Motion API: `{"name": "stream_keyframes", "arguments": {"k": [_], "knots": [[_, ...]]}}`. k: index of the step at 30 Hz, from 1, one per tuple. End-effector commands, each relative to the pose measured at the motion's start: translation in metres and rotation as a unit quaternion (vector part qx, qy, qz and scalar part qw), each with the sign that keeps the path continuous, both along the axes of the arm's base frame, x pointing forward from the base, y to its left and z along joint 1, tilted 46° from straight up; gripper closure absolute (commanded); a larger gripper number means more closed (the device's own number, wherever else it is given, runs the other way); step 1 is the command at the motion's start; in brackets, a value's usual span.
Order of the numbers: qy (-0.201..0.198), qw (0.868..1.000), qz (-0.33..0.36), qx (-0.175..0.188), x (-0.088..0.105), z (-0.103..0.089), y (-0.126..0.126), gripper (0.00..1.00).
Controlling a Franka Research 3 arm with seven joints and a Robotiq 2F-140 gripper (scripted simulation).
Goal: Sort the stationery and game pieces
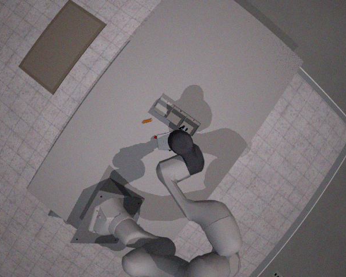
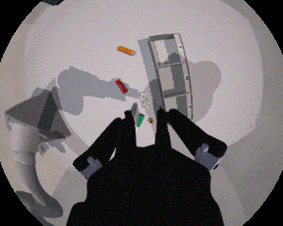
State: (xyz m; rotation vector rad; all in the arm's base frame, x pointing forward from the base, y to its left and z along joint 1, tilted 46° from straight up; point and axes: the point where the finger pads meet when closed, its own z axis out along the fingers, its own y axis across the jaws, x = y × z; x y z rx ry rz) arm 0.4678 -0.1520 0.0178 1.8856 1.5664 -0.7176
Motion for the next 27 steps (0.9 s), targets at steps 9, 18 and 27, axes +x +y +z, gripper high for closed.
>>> {"name": "stream_keyframes", "arguments": {"k": [9,18,27], "knots": [[0.076,0.995,0.063,0.011,-0.0004,0.0013,-0.0005,0.75],[0.076,0.995,0.063,0.011,-0.0001,0.0015,-0.0007,0.75],[0.076,0.995,0.063,0.011,0.0001,0.0015,-0.0008,0.75]]}}
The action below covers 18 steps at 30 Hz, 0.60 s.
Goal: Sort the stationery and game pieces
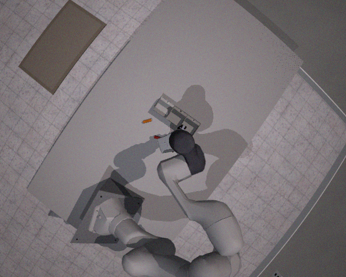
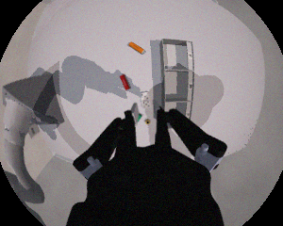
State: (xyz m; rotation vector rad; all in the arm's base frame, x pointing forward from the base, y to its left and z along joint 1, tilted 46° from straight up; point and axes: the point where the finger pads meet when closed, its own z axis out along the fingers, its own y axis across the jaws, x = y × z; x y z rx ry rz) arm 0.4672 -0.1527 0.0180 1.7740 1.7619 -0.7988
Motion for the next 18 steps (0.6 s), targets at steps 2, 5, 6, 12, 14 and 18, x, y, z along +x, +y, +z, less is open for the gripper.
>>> {"name": "stream_keyframes", "arguments": {"k": [2,5,6,12,14,18], "knots": [[0.006,1.000,0.005,0.001,0.0007,0.0013,0.0000,0.75],[0.006,1.000,0.005,0.001,0.0008,0.0013,0.0000,0.75],[0.006,1.000,0.005,0.001,0.0008,0.0013,0.0000,0.75],[0.006,1.000,0.005,0.001,0.0008,0.0012,0.0001,0.75],[0.006,1.000,0.005,0.001,0.0008,0.0012,0.0001,0.75],[0.006,1.000,0.005,0.001,0.0006,-0.0017,-0.0027,0.75]]}}
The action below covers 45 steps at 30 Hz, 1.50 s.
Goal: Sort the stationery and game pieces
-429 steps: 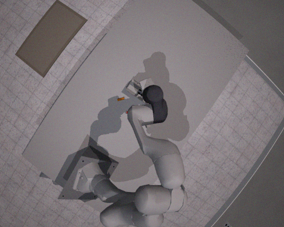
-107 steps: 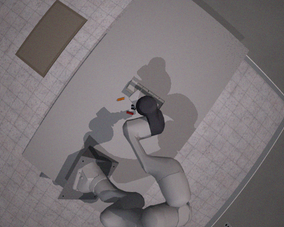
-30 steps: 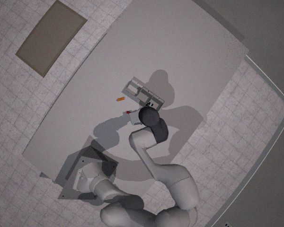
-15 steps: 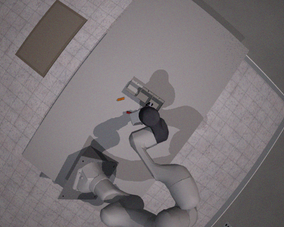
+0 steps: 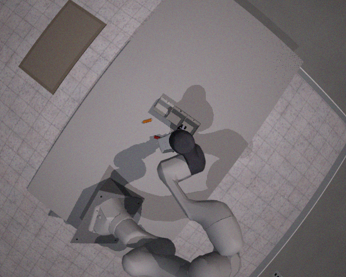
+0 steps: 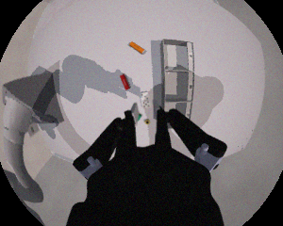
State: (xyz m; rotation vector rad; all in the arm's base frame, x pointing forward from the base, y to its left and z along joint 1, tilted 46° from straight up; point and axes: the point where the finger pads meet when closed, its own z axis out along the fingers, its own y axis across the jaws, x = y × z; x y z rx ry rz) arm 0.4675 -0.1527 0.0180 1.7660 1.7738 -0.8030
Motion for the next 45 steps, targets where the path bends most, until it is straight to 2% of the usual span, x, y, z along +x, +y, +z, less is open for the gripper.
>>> {"name": "stream_keyframes", "arguments": {"k": [1,15,30,43,44,45], "knots": [[0.002,1.000,0.001,0.000,0.000,-0.002,-0.003,0.75],[0.002,1.000,0.001,0.000,-0.001,-0.039,-0.038,0.75],[0.002,1.000,0.001,0.000,-0.001,-0.047,-0.046,0.75],[0.002,1.000,0.001,0.000,-0.003,-0.047,-0.047,0.75],[0.002,1.000,0.001,0.000,-0.003,-0.047,-0.047,0.87],[0.002,1.000,0.001,0.000,-0.003,-0.047,-0.047,0.87]]}}
